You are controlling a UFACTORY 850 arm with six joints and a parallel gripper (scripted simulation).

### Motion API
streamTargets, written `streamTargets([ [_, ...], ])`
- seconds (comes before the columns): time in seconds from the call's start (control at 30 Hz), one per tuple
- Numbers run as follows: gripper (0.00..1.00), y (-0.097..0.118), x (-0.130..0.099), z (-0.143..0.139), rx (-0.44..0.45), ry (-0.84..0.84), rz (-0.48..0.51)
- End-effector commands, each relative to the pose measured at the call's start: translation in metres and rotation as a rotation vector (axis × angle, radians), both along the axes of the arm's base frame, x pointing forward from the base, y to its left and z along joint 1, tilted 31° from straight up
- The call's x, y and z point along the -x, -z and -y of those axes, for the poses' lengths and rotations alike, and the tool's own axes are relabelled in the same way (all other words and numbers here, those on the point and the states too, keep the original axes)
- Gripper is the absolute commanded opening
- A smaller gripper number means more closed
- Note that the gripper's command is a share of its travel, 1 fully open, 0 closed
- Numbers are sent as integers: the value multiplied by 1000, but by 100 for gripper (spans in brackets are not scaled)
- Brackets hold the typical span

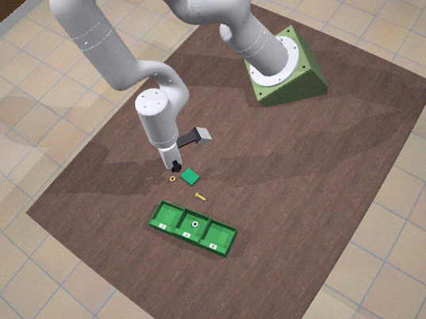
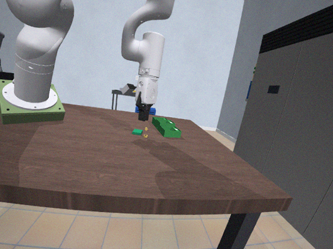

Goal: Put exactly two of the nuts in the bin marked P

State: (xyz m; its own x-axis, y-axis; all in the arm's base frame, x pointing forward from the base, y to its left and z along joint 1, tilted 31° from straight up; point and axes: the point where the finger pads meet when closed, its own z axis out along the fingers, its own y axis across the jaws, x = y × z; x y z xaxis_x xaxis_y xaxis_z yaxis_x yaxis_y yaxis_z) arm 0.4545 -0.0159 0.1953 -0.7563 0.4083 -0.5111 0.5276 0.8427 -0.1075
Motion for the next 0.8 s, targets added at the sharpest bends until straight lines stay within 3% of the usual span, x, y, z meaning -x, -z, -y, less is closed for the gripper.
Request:
streamTargets([
  [0.0,0,1,-18,-21,1,2,-2],
  [0.53,0,5,-64,-81,1,1,-2],
  [0.77,0,7,-90,-114,-104,228,91],
])
